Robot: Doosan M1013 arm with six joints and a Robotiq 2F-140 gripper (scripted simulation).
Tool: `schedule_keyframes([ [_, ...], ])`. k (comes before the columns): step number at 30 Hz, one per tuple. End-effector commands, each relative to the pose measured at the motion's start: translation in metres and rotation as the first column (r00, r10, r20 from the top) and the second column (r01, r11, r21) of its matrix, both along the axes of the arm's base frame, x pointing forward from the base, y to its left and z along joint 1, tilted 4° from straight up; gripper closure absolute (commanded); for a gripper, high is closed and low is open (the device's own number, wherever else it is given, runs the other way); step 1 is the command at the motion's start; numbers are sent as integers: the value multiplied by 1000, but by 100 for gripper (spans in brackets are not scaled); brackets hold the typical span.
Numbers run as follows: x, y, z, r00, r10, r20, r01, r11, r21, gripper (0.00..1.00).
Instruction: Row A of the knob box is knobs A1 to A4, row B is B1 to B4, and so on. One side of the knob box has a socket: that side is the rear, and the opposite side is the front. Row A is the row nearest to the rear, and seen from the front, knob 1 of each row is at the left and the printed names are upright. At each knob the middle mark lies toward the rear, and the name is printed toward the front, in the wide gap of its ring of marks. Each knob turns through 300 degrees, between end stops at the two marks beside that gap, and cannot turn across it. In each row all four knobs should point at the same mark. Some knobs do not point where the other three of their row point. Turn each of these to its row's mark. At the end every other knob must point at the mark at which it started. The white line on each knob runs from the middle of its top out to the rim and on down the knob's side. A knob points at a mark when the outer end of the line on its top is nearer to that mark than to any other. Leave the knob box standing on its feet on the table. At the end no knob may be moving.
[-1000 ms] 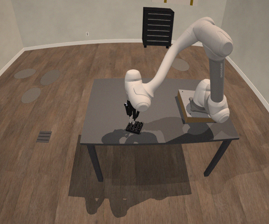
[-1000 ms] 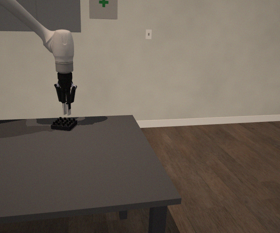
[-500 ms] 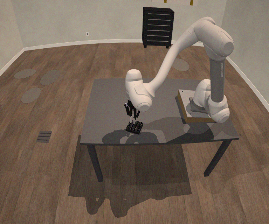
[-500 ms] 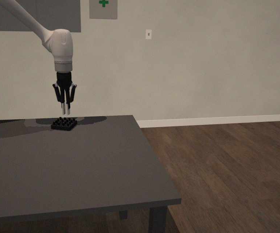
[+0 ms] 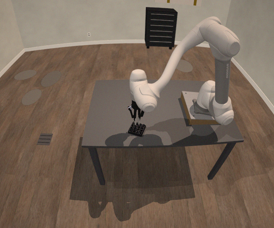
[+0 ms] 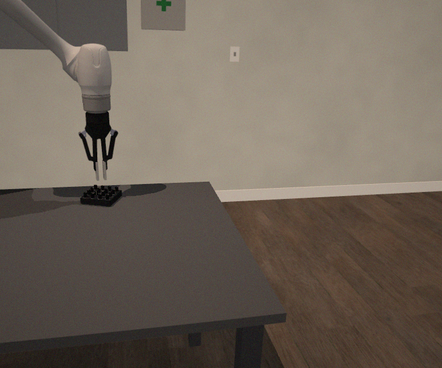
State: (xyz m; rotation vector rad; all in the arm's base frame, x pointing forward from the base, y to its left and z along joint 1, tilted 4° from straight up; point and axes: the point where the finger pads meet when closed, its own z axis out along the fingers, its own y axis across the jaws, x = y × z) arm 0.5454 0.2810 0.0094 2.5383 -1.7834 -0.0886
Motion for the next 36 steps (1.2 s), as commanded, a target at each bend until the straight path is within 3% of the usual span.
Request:
schedule_keyframes([
  [1,-3,-2,2,988,154,-2,-154,988,22,88],
  [5,-5,-4,4,953,301,2,-301,953,32,88],
  [7,-5,-4,4,953,301,2,-301,953,32,88],
  [8,-7,-5,5,919,393,6,-393,919,39,88],
  [14,-11,-7,8,815,580,16,-580,813,51,88],
  [22,-16,-11,12,608,793,34,-793,605,64,88],
  [27,-17,-12,12,569,821,37,-822,566,66,88],
  [36,-17,-12,12,566,824,37,-824,563,66,88],
])
